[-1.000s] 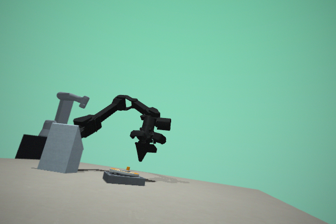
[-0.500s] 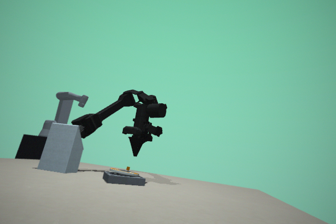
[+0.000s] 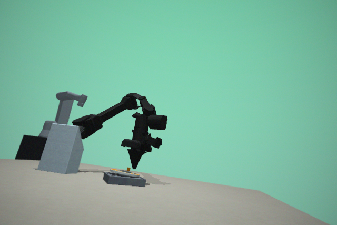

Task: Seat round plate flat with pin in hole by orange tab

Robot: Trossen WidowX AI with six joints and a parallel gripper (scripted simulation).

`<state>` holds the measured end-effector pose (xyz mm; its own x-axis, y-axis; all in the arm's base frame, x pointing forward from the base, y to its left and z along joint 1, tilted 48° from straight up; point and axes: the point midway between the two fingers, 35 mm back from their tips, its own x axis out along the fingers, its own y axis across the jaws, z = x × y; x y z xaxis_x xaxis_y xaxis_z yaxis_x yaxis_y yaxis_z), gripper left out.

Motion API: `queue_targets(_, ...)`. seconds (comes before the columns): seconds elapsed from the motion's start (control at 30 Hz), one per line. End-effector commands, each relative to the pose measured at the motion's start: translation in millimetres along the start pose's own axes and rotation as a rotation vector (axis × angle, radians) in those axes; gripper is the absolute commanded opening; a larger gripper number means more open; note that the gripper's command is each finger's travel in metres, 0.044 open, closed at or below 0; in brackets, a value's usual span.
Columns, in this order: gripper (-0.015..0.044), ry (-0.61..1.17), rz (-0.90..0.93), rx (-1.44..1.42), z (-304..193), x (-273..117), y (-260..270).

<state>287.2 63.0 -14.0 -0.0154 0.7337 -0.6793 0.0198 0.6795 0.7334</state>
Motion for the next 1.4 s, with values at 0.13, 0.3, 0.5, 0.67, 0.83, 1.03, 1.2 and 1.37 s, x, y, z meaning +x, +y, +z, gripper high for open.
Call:
queue_targets(0.13, 0.0000, 0.005, 0.005, 0.010, -5.9, 5.2, -1.1)
queue_targets(0.3, 0.0000, 0.006, 0.005, 0.011, -12.3, 5.2, -0.3)
queue_targets(0.5, 0.0000, 0.006, 0.005, 0.011, -19.4, 5.7, 0.3)
queue_targets(0.67, 0.0000, 0.006, 0.005, 0.011, -23.5, 6.4, -0.8)
queue_targets(0.83, 0.0000, 0.006, 0.005, 0.011, -26.1, 6.8, -1.2)
queue_targets(1.03, 0.0000, 0.006, 0.005, 0.011, -27.4, 6.7, -1.4)
queue_targets(1.2, 0.0000, 0.006, 0.005, 0.011, -29.5, 6.7, -1.8)
queue_targets(1.37, 0.0000, 0.006, 0.005, 0.011, -31.2, 6.7, -2.4)
